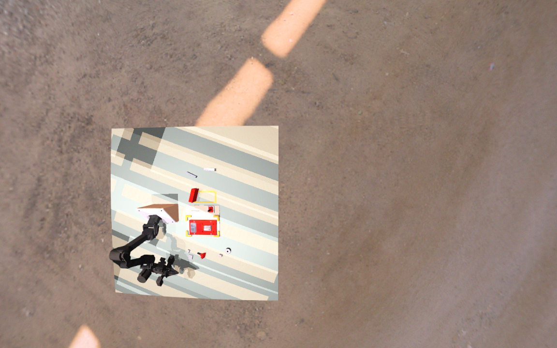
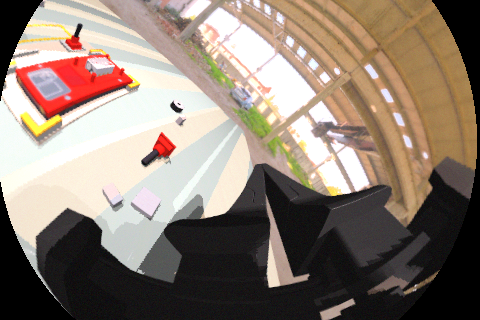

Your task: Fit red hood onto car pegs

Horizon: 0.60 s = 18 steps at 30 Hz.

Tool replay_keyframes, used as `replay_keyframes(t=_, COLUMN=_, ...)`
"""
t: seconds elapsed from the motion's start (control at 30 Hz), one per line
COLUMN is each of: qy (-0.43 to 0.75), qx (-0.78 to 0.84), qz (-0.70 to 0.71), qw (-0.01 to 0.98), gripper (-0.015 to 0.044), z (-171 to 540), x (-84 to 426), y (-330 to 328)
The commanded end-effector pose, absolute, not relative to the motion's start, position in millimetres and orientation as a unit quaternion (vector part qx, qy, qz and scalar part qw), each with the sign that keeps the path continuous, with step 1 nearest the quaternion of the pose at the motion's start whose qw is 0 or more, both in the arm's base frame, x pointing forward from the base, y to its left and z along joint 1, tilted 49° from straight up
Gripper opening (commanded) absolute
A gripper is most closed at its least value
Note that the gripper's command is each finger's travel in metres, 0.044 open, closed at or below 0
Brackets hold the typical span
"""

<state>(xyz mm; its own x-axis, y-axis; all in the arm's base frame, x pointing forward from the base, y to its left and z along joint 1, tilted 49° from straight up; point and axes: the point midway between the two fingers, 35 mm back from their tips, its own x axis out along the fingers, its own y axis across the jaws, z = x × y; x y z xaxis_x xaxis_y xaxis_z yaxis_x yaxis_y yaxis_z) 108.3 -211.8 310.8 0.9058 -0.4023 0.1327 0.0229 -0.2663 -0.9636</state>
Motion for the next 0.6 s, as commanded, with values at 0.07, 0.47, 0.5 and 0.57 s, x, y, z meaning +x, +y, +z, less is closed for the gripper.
replay_keyframes(t=0.07, qy=0.111, qx=-0.75, qz=-0.185, qw=0.625, gripper=0.0, z=310.9, x=115.3, y=-220.5)
replay_keyframes(t=0.47, qy=0.099, qx=-0.514, qz=-0.162, qw=0.837, gripper=0.0, z=272.3, x=203.2, y=-273.0)
replay_keyframes(t=0.5, qy=0.105, qx=-0.493, qz=-0.156, qw=0.849, gripper=0.0, z=266.1, x=212.5, y=-274.7)
replay_keyframes(t=0.57, qy=0.119, qx=-0.453, qz=-0.141, qw=0.872, gripper=0.0, z=252.7, x=231.6, y=-276.2)
